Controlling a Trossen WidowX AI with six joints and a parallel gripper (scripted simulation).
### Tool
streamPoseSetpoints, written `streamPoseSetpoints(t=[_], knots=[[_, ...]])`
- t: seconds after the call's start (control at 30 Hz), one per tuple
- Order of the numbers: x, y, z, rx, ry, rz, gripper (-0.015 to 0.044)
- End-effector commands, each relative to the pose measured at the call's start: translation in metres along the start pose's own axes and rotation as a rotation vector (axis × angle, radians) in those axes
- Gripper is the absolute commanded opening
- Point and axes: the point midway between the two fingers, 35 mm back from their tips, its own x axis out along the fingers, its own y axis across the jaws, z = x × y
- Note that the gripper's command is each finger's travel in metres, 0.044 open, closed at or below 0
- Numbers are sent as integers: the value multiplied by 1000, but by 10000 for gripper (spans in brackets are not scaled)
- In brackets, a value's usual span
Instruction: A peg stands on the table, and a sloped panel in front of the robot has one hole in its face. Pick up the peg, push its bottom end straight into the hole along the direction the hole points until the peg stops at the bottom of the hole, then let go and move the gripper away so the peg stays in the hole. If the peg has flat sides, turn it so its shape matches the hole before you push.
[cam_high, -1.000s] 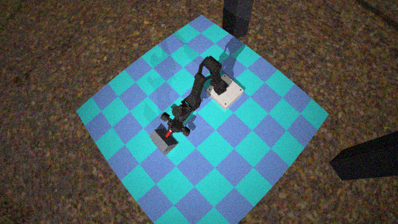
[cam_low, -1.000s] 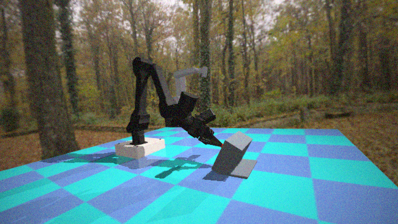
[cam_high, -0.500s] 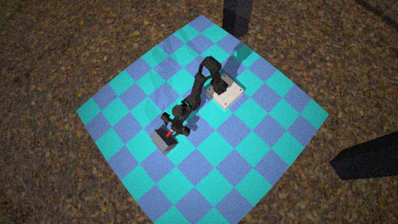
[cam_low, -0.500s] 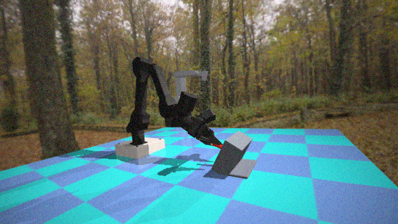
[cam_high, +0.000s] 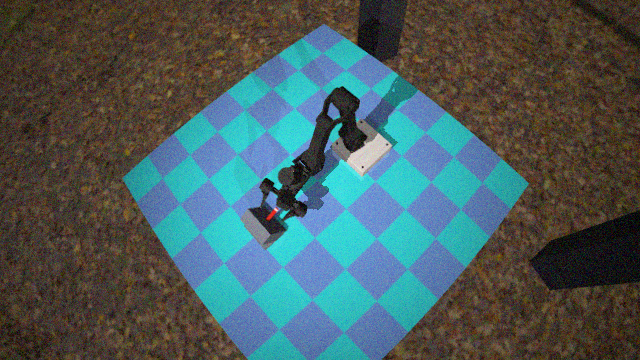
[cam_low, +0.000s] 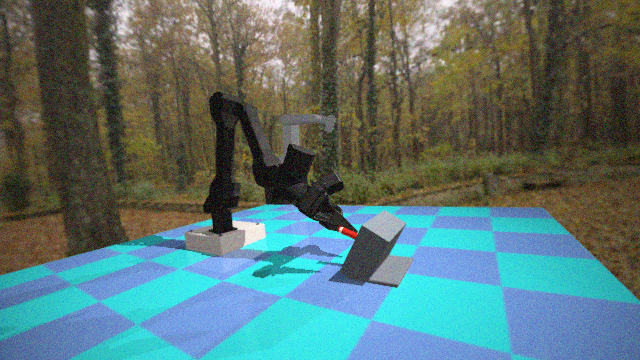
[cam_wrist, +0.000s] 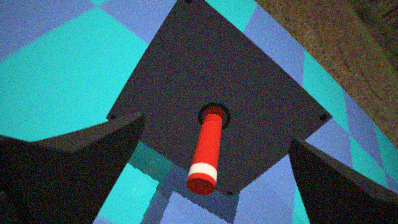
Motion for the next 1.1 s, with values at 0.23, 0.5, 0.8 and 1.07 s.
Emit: streamPoseSetpoints(t=[0.23, 0.5, 0.8, 1.07], knots=[[-11, -1, 1, 0, 1, 0, 440], [-18, -1, 2, 0, 1, 0, 440], [-26, -2, 3, 0, 0, -1, 440], [-33, -2, 4, 0, 0, -1, 440]])
